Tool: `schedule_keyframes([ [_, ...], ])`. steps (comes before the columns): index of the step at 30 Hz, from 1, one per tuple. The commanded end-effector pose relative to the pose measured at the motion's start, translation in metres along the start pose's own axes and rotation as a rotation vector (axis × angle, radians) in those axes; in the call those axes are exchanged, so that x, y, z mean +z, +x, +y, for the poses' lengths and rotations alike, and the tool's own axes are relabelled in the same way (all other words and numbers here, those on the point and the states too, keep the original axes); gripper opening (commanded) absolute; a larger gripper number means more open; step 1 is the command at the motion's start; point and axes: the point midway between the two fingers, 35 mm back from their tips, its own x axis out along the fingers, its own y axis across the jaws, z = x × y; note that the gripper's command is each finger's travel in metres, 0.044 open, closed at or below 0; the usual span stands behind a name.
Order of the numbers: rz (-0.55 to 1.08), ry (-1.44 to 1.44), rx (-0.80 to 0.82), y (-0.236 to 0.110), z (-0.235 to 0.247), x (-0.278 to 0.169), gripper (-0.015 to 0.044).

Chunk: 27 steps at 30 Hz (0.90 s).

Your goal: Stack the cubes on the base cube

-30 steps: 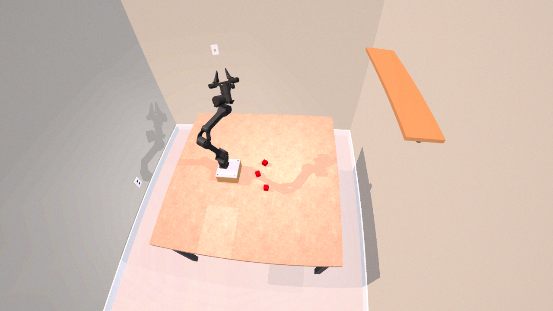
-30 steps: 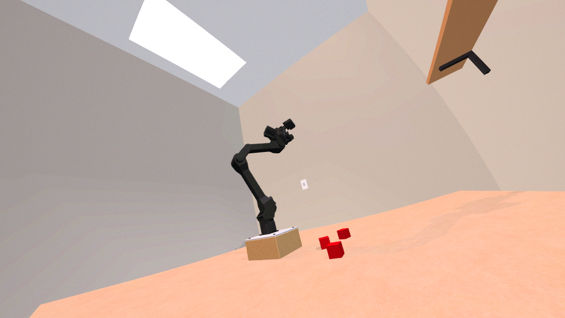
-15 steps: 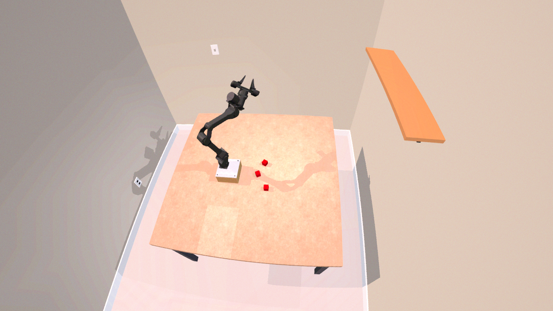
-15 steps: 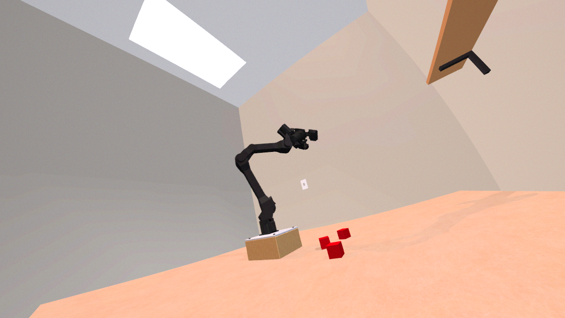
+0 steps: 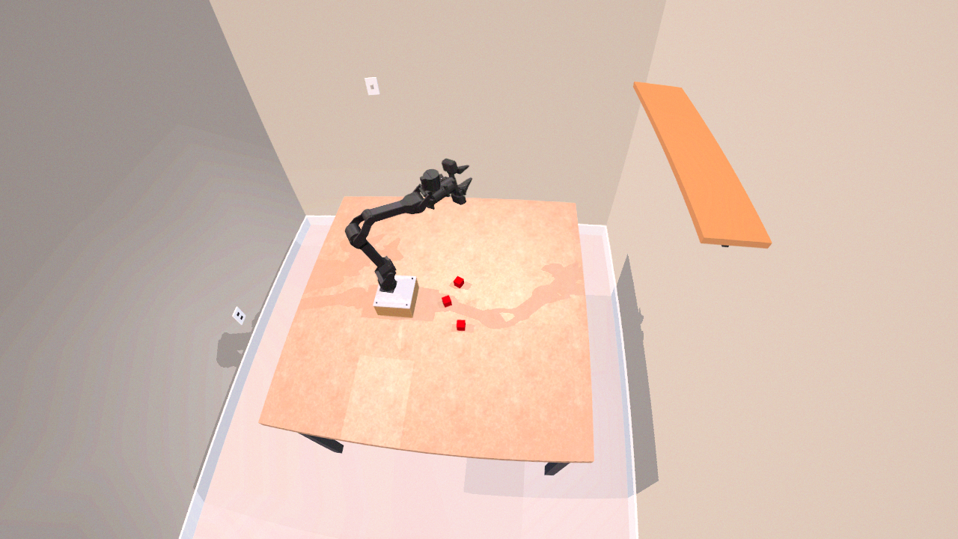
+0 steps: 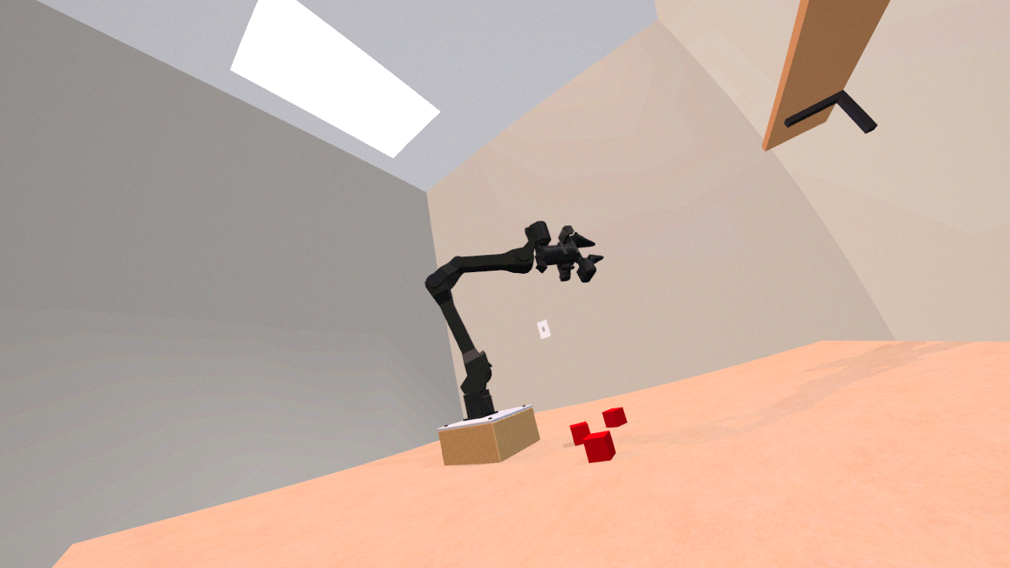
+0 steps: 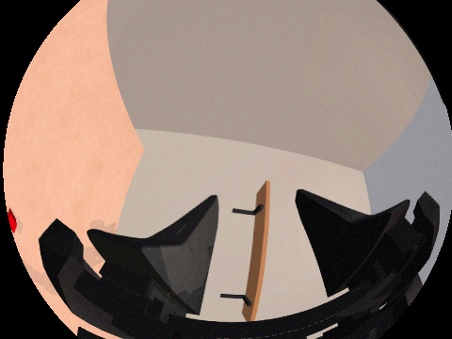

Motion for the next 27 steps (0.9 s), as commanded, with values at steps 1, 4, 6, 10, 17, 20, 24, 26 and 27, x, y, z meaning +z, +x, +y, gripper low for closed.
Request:
schedule_keyframes([
  [1,0.073,0.182,0.184,-0.002,0.055,-0.023,0.0265],
  [4,0.137,0.307,0.296,-0.010,0.088,-0.038,0.0265],
  [6,0.184,0.391,0.367,-0.018,0.110,-0.047,0.0265],
  [10,0.292,0.561,0.503,-0.037,0.152,-0.062,0.0265],
  [17,0.519,0.857,0.718,-0.083,0.217,-0.081,0.0265],
  [20,0.629,0.981,0.801,-0.107,0.241,-0.085,0.0265],
  [24,0.788,1.143,0.903,-0.142,0.269,-0.087,0.0265],
  [26,0.872,1.221,0.951,-0.160,0.281,-0.086,0.0265],
  [27,0.916,1.260,0.974,-0.169,0.286,-0.085,0.0265],
])
